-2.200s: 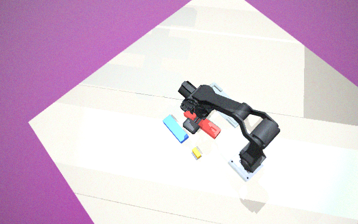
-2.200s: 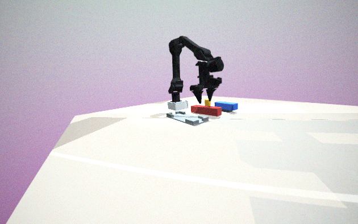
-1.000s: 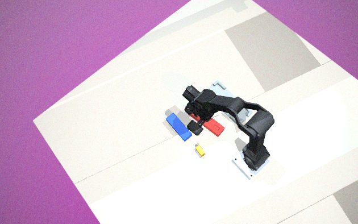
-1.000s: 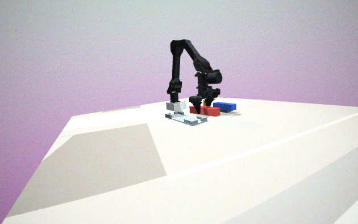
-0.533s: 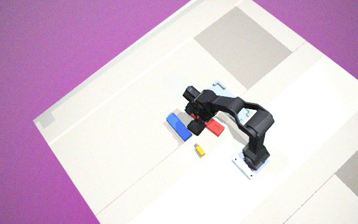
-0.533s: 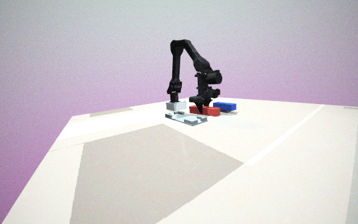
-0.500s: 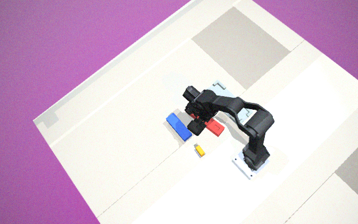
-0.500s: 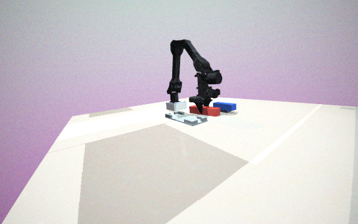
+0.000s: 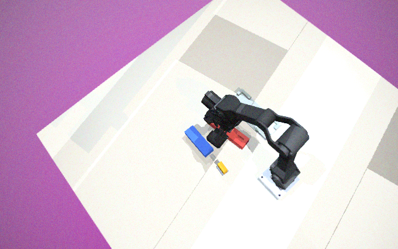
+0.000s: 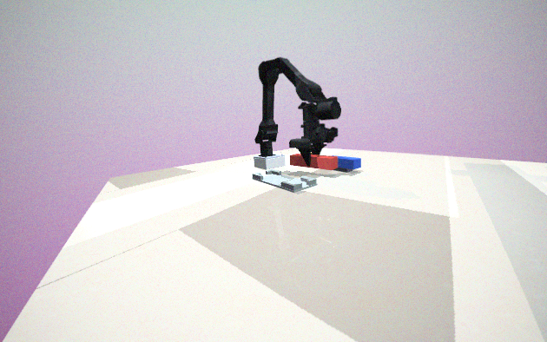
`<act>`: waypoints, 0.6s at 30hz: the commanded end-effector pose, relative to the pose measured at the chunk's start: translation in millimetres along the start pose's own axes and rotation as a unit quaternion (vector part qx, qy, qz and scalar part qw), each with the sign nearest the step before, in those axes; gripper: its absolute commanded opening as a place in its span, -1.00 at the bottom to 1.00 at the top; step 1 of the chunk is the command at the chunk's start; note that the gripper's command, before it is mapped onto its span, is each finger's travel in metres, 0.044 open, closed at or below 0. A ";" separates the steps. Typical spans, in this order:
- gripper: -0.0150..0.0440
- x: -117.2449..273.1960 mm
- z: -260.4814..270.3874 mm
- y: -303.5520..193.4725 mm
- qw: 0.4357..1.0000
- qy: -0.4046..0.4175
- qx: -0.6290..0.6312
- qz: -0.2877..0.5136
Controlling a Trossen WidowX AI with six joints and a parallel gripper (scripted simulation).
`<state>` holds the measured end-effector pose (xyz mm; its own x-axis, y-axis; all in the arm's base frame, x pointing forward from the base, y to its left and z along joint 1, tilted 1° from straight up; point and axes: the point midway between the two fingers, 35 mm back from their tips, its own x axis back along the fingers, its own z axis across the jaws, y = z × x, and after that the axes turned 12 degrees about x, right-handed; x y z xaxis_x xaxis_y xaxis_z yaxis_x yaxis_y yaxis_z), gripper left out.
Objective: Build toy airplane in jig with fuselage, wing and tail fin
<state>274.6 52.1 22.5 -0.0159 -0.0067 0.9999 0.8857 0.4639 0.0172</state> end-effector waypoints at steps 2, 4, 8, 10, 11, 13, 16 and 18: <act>-0.49 13.0 -0.4 2.0 1.000 0.001 -0.002 -0.001; -0.49 19.0 -0.5 2.4 1.000 0.001 -0.002 -0.001; -0.49 31.2 -0.7 3.0 1.000 0.001 -0.002 -0.001; -0.49 37.4 -0.6 3.0 1.000 0.001 -0.002 -0.002; -0.49 40.5 -0.6 3.0 1.000 0.001 -0.002 -0.002; -0.49 46.7 -0.5 2.8 1.000 0.001 -0.002 -0.002; -0.49 56.1 -0.3 2.3 1.000 0.001 -0.002 -0.002; -0.49 62.3 -0.2 1.7 1.000 0.001 -0.002 -0.002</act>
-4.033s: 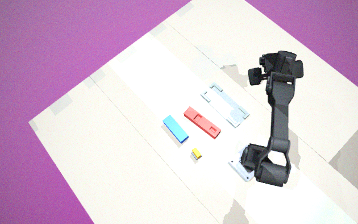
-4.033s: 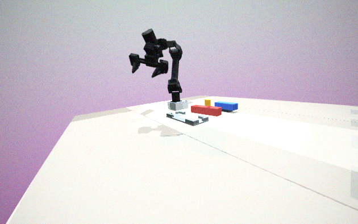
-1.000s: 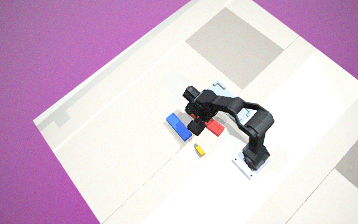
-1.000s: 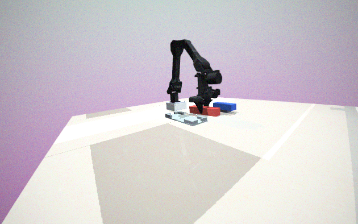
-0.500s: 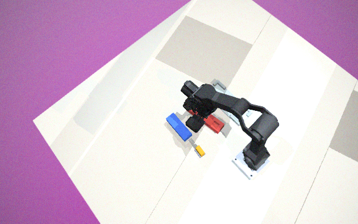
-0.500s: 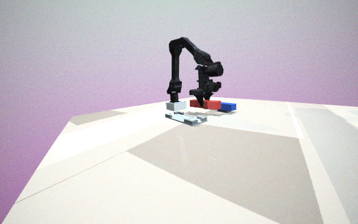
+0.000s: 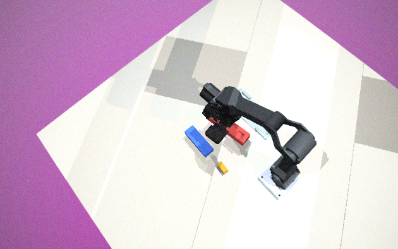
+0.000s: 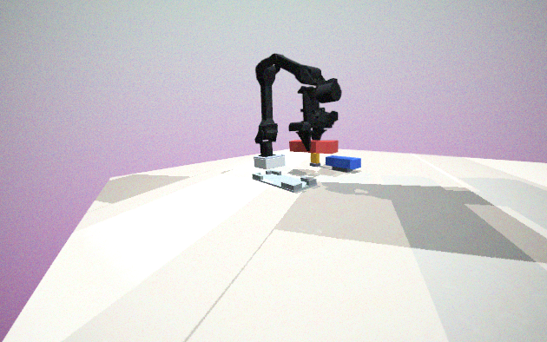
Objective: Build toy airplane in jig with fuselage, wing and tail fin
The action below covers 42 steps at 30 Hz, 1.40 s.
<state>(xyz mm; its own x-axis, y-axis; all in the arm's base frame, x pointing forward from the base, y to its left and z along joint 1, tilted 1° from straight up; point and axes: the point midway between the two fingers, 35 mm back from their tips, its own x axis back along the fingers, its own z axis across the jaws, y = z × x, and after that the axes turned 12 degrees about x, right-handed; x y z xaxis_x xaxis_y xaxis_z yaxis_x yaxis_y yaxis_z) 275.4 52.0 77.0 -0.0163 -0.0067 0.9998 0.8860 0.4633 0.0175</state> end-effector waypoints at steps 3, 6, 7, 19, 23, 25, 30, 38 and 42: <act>-0.49 17.0 0.5 -1.1 1.000 0.001 -0.002 -0.002; -0.49 26.4 0.9 -2.6 1.000 0.001 -0.002 -0.001; -0.49 29.5 1.1 -3.2 1.000 0.001 -0.002 -0.001; -0.49 41.6 -7.9 -8.1 1.000 0.000 -0.010 -0.001; -0.49 35.9 -19.3 -10.0 1.000 0.000 -0.020 -0.001; -0.49 33.2 -24.7 -11.4 1.000 0.000 -0.024 -0.001; -0.49 26.9 -37.3 -15.7 0.999 0.000 -0.033 -0.001; -0.49 16.3 -58.4 -23.6 0.999 -0.002 -0.052 0.000; -0.49 10.9 -69.1 -27.9 0.998 -0.003 -0.062 0.000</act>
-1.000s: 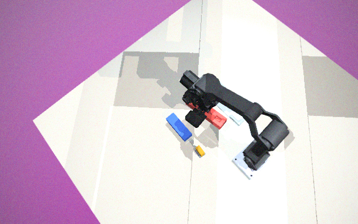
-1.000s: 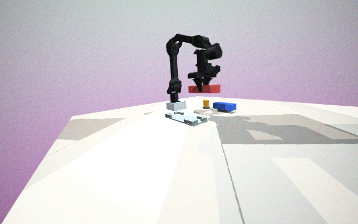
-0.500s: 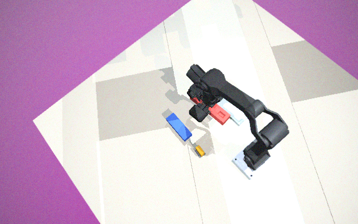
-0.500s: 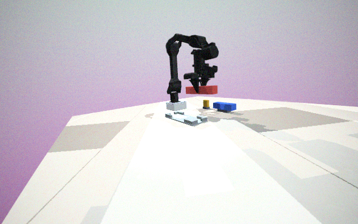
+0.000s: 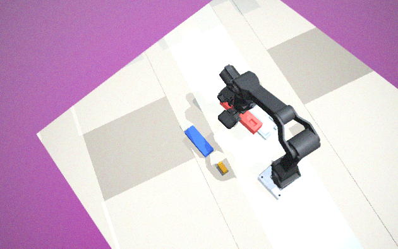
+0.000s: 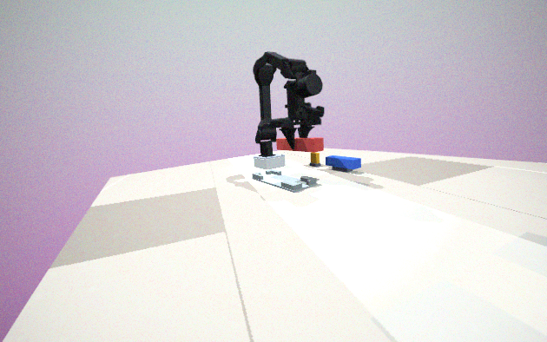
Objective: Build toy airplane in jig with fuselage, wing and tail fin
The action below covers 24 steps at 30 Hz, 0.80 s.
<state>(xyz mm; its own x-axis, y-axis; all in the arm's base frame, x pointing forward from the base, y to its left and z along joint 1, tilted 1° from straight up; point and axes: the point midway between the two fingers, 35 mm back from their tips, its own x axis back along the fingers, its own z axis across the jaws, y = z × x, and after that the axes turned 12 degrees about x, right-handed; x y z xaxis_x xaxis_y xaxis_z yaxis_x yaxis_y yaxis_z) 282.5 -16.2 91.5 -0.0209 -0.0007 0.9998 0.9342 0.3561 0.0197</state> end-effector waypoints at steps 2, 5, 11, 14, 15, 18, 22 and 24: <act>-0.49 -6.7 -11.0 -3.9 1.000 0.001 -0.008 0.001; -0.49 -11.0 -19.4 -6.9 1.000 0.000 -0.015 0.001; -0.49 -19.7 -35.9 -13.9 1.000 -0.001 -0.030 0.002; -0.49 -24.0 -44.0 -17.9 0.999 -0.001 -0.037 0.002; -0.49 -25.4 -46.6 -19.4 0.999 -0.001 -0.039 0.002; -0.49 -29.7 -54.5 -23.8 0.999 -0.002 -0.047 0.002; -0.49 -35.2 -64.3 -30.0 0.998 -0.002 -0.056 0.003; -0.49 -36.1 -66.0 -31.1 0.998 -0.002 -0.057 0.003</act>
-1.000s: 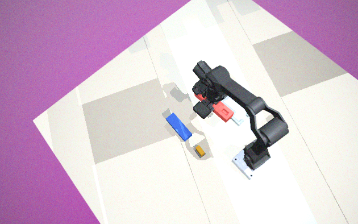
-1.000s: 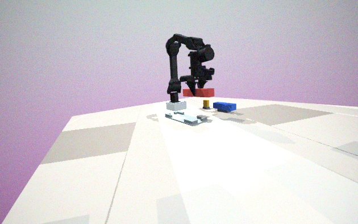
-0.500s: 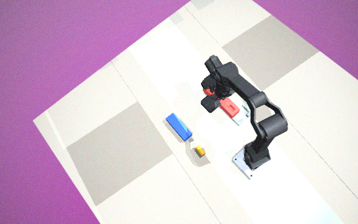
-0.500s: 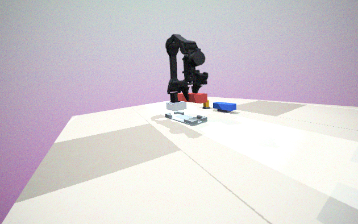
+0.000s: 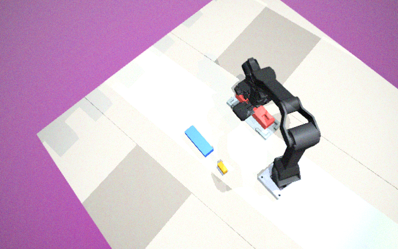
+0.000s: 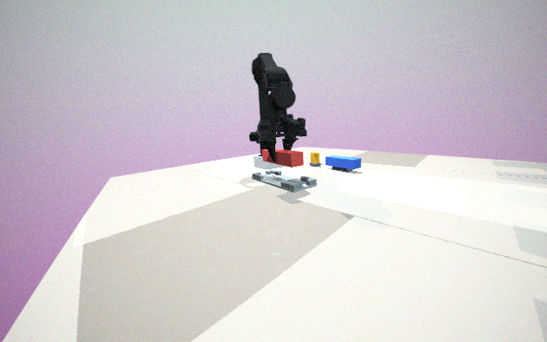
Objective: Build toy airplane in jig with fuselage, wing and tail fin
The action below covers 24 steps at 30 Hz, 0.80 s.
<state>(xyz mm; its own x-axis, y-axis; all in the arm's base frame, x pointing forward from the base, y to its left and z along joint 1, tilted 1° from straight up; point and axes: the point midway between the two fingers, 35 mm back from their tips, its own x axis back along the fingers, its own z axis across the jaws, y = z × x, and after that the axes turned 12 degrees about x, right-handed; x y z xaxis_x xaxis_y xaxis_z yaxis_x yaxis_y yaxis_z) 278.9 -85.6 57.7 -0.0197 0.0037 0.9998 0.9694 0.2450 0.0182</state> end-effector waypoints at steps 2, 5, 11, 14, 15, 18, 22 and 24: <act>-0.31 -2.3 -2.9 -1.9 1.000 -0.001 0.001 0.001; -0.05 -2.2 -2.9 -1.9 1.000 -0.001 0.001 0.001; 0.17 -2.5 -2.8 -1.9 1.000 -0.001 0.001 0.001; 0.17 -2.5 -2.8 -1.9 1.000 -0.001 0.001 0.001; 0.17 -2.5 -2.8 -1.9 1.000 -0.001 0.001 0.001; 0.17 -2.8 -2.8 -1.9 1.000 -0.001 0.001 0.001; 0.17 -8.2 -3.1 -1.7 1.000 -0.001 0.001 0.001; 0.17 -11.5 -3.2 -1.6 1.000 -0.001 0.001 0.001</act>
<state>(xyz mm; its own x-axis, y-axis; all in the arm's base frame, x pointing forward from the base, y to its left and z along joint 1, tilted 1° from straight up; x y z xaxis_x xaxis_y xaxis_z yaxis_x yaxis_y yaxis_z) 279.4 -88.9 50.7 -0.0231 0.0037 0.9997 0.9702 0.2413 0.0216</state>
